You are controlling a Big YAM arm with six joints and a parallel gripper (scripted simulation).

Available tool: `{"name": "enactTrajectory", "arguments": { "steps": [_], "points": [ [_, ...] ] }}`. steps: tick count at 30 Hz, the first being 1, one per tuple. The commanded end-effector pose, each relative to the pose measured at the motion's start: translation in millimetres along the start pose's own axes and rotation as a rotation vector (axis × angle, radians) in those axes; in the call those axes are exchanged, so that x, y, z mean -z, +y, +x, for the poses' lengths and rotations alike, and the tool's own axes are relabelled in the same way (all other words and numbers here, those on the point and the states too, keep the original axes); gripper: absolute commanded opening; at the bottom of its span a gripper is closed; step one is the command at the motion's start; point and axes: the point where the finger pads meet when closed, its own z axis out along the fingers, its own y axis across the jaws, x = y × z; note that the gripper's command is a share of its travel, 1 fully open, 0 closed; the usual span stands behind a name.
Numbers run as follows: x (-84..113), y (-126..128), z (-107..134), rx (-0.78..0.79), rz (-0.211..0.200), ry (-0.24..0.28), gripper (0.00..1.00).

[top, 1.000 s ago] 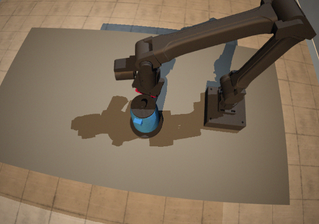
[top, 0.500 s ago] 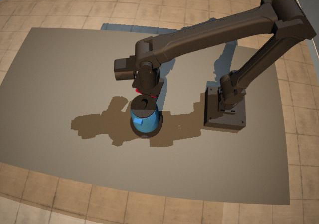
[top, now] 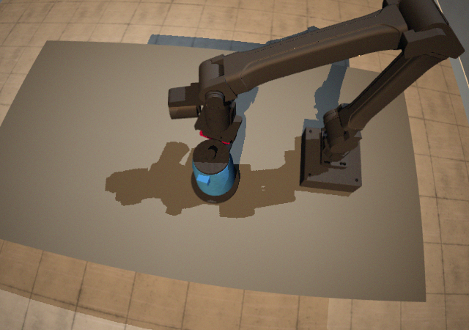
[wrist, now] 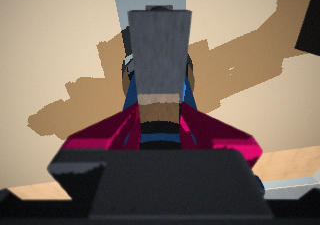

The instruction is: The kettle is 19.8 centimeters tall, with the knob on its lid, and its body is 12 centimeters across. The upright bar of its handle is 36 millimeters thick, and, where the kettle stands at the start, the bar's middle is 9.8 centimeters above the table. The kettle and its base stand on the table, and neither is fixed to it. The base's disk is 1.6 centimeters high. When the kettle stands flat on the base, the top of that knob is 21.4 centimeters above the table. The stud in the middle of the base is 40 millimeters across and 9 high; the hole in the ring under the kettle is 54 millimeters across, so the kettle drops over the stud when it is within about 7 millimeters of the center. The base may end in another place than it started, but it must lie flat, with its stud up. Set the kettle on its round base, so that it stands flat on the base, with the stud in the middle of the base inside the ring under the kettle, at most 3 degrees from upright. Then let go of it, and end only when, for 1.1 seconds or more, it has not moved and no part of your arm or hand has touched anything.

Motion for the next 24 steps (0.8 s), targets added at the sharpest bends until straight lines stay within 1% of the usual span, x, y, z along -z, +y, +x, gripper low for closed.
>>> {"name": "enactTrajectory", "arguments": {
  "steps": [1, 8, 12, 18, 24],
  "points": [
    [22.2, 19.6, 8.3, -0.004, -0.075, 0.034, 0.00],
    [21.3, 19.0, 8.1, -0.004, -0.073, 0.033, 0.00],
    [9.6, 11.8, 5.1, -0.003, -0.046, 0.022, 0.00],
    [17.1, 15.0, 6.4, -0.004, -0.069, 0.032, 0.00],
    [17.1, 15.1, 6.5, -0.004, -0.070, 0.032, 0.00]
  ]
}}
